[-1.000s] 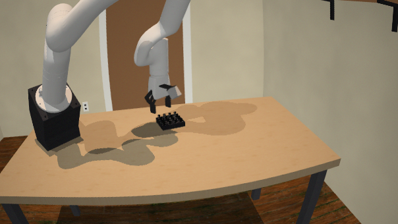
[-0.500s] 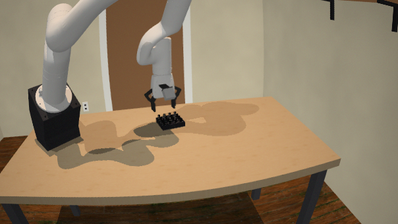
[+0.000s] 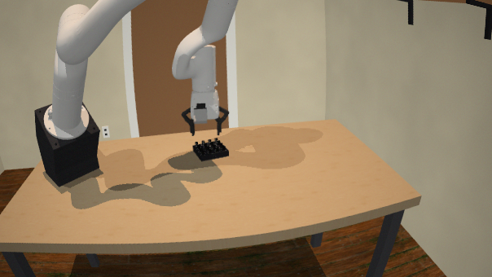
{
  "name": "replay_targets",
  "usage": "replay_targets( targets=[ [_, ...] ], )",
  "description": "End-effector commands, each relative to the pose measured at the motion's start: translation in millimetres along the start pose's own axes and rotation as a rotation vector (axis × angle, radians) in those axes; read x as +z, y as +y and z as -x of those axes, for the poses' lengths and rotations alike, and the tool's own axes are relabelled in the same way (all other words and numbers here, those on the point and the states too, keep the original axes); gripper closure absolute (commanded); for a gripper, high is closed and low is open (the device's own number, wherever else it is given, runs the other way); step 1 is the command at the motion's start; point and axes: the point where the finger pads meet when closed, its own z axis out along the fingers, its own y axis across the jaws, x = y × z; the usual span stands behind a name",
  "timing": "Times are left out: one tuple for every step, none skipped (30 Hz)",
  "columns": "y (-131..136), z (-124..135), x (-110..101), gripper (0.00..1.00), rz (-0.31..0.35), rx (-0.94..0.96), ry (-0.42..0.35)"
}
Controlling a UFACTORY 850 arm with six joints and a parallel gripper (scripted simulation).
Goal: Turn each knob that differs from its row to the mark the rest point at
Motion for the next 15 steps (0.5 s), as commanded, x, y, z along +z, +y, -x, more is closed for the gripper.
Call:
replay_targets(
  targets=[
    [-3.4,0.0,-1.1,0.0,-0.016,0.099,-0.007],
    [-6.0,-0.2,-1.8,0.0,-0.015,0.183,-0.007],
    [-6.7,-0.3,-1.9,0.0,-0.015,0.205,-0.008],
    [-7.4,-0.4,-2.1,0.0,-0.015,0.227,-0.008],
    [-8.2,-0.4,-2.3,0.0,-0.015,0.253,-0.008],
    [-9.1,-0.5,-2.5,0.0,-0.015,0.282,-0.009],
    [-10.0,-0.6,-2.8,0.0,-0.015,0.311,-0.009],
    [-10.9,-0.7,-3.0,0.0,-0.015,0.34,-0.009],
    [-11.8,-0.8,-3.2,0.0,-0.014,0.369,-0.009],
    [-12.7,-0.9,-3.5,0.0,-0.014,0.397,-0.01],
    [-13.6,-1.0,-3.7,0.0,-0.014,0.426,-0.01],
    [-14.4,-1.1,-3.9,0.0,-0.014,0.454,-0.01],
    [-15.3,-1.2,-4.2,0.0,-0.014,0.483,-0.011],
    [-16.2,-1.3,-4.4,0.0,-0.013,0.511,-0.011],
    [-17.1,-1.4,-4.6,0.0,-0.013,0.54,-0.012]
  ],
)
